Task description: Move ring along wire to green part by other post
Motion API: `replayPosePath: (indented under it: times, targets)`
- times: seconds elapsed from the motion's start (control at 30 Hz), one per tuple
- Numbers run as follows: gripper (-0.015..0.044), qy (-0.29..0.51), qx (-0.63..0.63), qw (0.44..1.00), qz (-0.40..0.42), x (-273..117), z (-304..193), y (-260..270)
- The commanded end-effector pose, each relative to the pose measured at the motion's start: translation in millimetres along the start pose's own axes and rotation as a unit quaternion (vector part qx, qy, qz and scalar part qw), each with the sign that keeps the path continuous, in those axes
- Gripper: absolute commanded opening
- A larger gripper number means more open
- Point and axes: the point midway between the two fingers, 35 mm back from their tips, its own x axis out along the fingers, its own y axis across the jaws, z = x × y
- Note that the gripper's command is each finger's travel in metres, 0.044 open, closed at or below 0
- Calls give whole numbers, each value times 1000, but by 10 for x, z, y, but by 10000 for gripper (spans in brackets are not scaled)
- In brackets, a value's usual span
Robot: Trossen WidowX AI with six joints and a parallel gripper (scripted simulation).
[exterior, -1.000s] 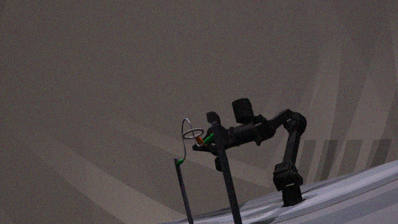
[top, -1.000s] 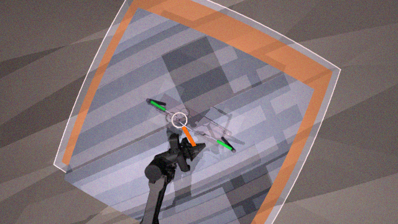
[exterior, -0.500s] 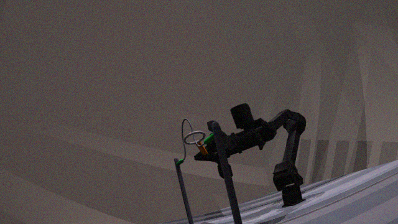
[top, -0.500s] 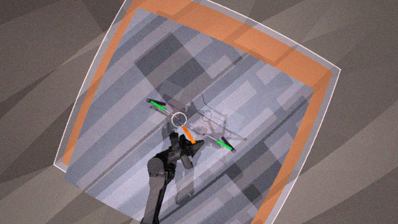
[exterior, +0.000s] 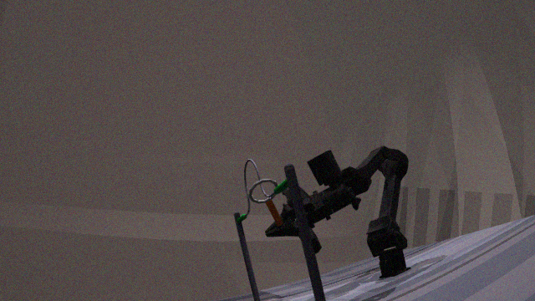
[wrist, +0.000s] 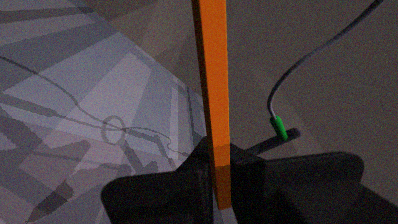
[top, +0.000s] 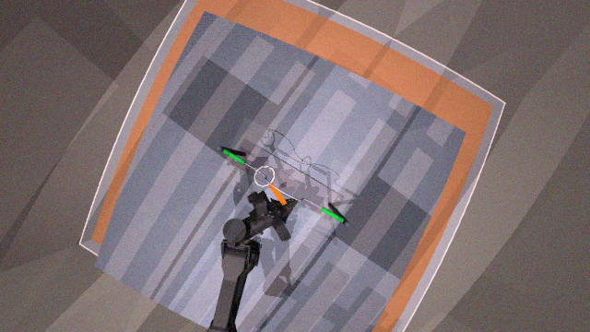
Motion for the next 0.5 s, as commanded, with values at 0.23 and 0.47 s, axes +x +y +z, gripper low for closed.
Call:
replayPosePath:
  times: [0.23,0.47]
  targets:
    - [-150,14,115,990,76,-72,40,435]
    - [-150,22,185,975,120,-150,113,681]
